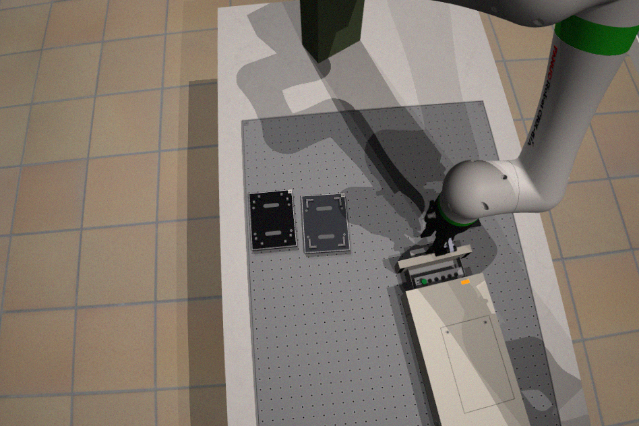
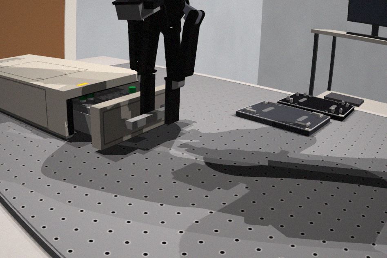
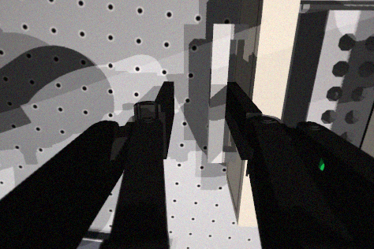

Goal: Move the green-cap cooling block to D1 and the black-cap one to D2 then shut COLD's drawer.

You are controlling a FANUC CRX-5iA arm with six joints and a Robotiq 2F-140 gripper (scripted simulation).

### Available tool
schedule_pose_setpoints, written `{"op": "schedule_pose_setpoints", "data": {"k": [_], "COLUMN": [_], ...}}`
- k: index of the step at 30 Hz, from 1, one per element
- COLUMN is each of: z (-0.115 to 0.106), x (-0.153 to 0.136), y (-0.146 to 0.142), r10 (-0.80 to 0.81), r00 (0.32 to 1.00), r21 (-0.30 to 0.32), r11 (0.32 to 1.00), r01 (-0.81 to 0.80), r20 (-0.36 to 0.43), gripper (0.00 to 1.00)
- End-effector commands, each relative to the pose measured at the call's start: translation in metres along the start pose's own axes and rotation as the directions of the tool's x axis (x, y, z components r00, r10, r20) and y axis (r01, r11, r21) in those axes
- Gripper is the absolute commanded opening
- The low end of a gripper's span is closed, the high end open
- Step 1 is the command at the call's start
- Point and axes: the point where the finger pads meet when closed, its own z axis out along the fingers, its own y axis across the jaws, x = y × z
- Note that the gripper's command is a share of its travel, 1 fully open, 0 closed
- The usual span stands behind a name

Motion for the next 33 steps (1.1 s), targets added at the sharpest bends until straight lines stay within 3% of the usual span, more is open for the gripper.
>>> {"op": "schedule_pose_setpoints", "data": {"k": [1, 33], "z": [-0.001, -0.001], "x": [0.0, 0.0], "y": [-0.003, -0.039], "r10": [0.0, 0.0], "r00": [1.0, 1.0], "r21": [-0.002, -0.001], "r11": [1.0, 1.0], "r01": [0.0, 0.0], "r20": [0.0, 0.0], "gripper": [0.34, 0.34]}}
